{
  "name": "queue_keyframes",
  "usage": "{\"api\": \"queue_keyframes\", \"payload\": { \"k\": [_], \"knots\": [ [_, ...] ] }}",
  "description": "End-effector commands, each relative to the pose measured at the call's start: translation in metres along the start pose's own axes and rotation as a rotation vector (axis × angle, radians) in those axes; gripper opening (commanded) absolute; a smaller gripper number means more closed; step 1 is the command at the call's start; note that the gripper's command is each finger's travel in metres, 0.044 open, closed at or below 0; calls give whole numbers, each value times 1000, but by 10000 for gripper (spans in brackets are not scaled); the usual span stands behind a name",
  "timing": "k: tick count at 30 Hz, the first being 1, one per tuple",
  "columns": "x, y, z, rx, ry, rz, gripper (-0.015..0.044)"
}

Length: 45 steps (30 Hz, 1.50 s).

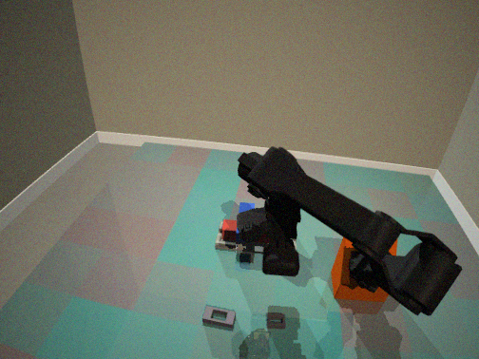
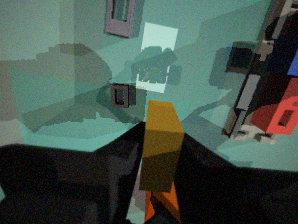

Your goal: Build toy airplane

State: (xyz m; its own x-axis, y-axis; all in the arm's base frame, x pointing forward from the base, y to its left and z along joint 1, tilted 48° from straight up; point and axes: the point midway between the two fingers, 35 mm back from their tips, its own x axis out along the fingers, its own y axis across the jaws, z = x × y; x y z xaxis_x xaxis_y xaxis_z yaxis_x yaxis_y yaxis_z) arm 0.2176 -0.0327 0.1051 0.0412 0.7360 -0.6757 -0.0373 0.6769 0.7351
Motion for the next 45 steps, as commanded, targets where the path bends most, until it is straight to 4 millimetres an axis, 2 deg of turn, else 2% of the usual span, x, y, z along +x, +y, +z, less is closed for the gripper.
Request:
{"api": "queue_keyframes", "payload": {
  "k": [1, 23, 45],
  "knots": [
    [1, -12, 3, 1, 1, -5, 0],
    [10, -81, 10, 10, 2, -12, 0],
    [24, -144, 3, 49, 0, -14, 0]
  ]
}}
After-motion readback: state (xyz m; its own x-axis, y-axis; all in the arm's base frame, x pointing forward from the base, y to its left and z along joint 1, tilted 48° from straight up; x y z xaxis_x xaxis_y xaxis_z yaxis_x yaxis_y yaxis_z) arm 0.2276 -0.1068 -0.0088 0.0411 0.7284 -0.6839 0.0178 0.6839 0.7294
